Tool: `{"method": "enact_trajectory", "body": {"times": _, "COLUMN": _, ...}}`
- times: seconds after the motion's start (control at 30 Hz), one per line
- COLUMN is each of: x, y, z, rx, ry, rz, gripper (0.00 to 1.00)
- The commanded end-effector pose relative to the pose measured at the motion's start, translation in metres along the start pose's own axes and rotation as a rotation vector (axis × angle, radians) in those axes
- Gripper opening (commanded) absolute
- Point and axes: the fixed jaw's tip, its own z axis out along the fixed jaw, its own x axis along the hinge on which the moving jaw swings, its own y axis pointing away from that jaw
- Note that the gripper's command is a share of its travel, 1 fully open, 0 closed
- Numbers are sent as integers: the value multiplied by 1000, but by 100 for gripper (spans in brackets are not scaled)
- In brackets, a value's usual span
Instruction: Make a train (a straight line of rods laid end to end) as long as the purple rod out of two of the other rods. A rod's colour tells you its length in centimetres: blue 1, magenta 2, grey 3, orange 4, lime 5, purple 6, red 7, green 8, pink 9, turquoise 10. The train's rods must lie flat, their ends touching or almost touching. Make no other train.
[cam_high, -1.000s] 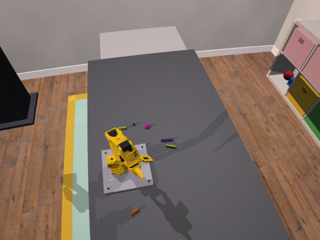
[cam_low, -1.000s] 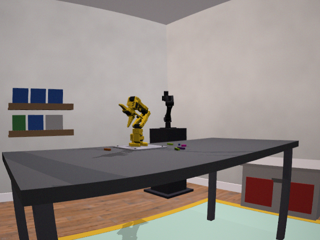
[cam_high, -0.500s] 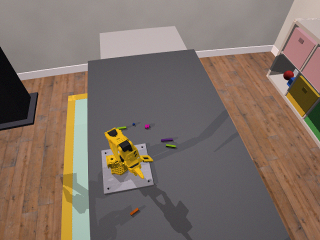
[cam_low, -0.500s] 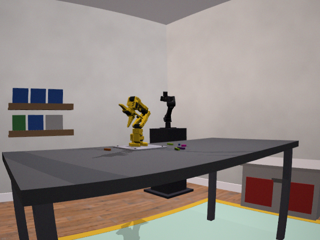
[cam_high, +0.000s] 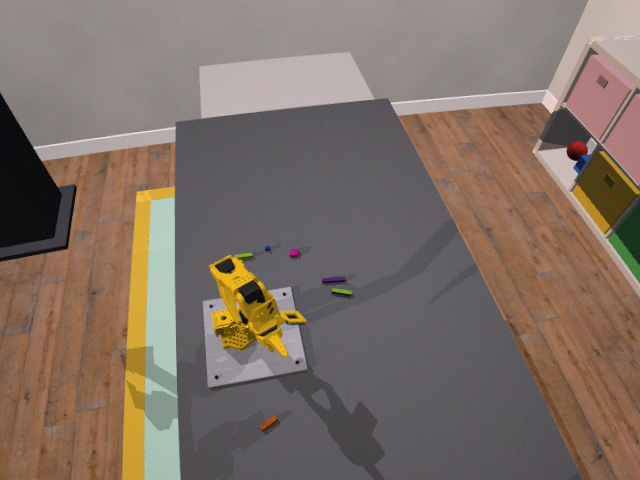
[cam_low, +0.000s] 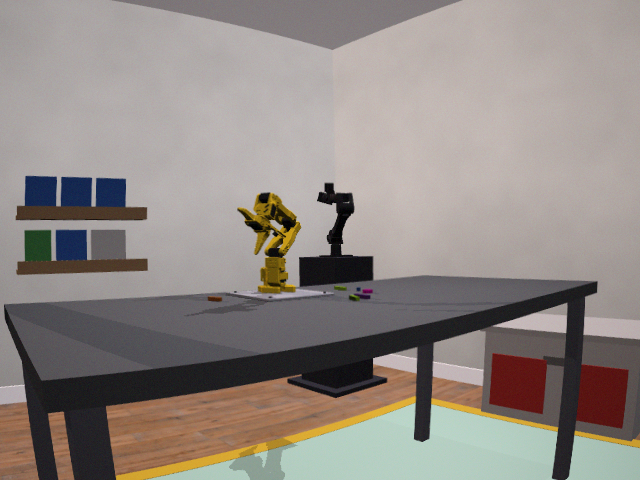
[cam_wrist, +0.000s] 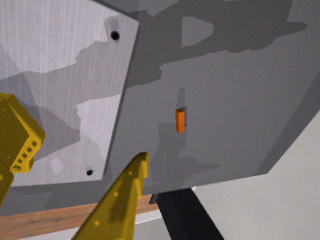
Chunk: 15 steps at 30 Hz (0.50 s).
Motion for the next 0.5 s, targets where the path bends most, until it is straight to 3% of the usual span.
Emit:
{"method": "enact_trajectory", "body": {"times": 0.0, "x": 1, "y": -1, "z": -3, "rx": 16, "ry": 0, "rz": -3, "gripper": 100}}
{"method": "enact_trajectory", "body": {"times": 0.27, "x": -2, "y": -1, "z": -3, "rx": 15, "ry": -8, "rz": -22, "gripper": 100}}
{"method": "enact_trajectory", "body": {"times": 0.47, "x": -13, "y": 0, "z": -3, "rx": 14, "ry": -42, "rz": -102, "gripper": 100}}
